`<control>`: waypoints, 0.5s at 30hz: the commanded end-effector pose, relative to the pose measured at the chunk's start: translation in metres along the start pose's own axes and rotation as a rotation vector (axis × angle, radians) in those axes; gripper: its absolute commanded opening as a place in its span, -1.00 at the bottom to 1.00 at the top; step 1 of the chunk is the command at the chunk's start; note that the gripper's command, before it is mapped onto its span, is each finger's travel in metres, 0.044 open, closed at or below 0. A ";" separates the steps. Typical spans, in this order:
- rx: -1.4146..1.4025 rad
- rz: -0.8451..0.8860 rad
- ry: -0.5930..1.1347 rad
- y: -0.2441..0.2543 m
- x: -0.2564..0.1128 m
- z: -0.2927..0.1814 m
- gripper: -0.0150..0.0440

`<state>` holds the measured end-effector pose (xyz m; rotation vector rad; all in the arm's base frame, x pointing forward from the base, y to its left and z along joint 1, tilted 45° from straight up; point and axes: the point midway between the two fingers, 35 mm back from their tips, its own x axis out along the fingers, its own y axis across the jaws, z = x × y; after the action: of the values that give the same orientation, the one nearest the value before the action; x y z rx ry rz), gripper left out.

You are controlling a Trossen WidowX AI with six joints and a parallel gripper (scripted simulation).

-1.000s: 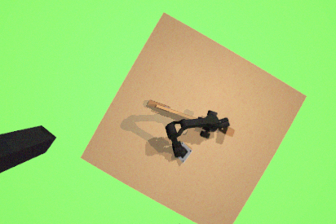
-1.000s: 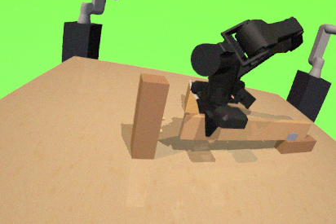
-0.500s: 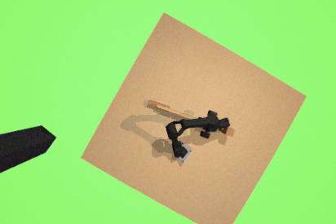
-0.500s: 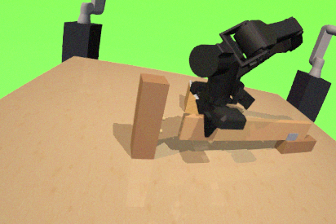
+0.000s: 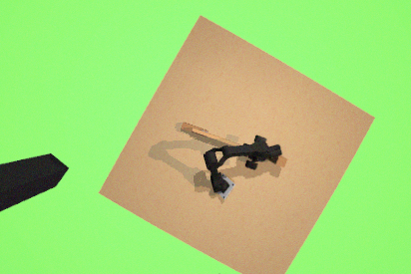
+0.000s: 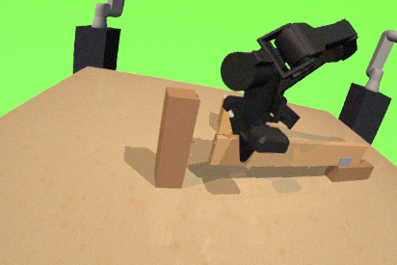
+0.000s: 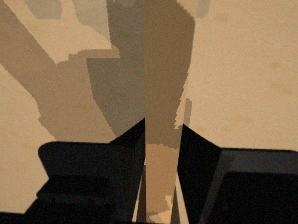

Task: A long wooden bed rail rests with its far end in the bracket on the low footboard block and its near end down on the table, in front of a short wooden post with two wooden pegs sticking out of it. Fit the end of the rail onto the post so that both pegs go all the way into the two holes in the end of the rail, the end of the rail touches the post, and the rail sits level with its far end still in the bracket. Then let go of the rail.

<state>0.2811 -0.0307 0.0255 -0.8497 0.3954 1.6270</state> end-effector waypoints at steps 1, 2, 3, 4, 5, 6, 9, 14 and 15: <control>-0.004 -0.011 0.012 -0.002 -0.005 -0.004 -0.49; -0.004 -0.011 0.012 -0.002 -0.005 -0.004 -0.49; -0.004 -0.011 0.012 -0.002 -0.005 -0.004 -0.49; -0.004 -0.011 0.012 -0.002 -0.006 -0.005 -0.49; -0.004 -0.011 0.012 -0.002 -0.006 -0.005 -0.49; -0.004 -0.011 0.012 -0.003 -0.006 -0.005 -0.49; -0.004 -0.011 0.012 -0.003 -0.006 -0.006 -0.49; -0.004 -0.011 0.012 -0.003 -0.007 -0.007 -0.49; -0.004 -0.011 0.012 -0.003 -0.007 -0.007 -0.49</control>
<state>0.2831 -0.0343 0.0247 -0.8503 0.3954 1.6280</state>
